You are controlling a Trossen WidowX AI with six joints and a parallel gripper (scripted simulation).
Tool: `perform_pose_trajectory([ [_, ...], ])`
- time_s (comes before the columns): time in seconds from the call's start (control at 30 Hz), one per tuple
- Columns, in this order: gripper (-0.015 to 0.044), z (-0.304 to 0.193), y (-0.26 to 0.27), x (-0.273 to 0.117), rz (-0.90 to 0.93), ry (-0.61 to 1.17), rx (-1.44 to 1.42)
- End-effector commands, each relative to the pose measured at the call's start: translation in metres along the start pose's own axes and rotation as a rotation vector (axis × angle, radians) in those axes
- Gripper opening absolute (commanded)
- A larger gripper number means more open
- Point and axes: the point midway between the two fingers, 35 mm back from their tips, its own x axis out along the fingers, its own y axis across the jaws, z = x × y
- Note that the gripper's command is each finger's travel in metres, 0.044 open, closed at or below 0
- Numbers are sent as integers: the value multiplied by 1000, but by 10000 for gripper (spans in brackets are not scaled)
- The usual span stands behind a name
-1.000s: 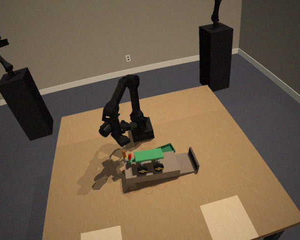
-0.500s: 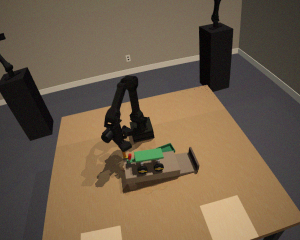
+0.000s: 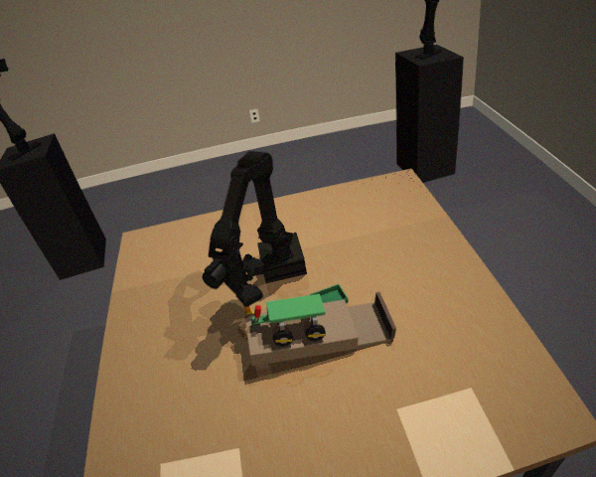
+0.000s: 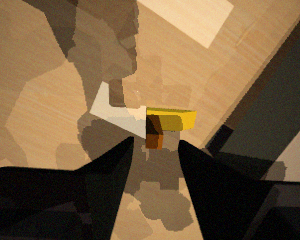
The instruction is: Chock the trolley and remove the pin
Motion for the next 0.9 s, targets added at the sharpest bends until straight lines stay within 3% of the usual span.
perform_pose_trajectory([
  [0.0,190,1,1,6,7,-2,-3],
  [0.87,190,2,2,39,7,-3,-3],
])
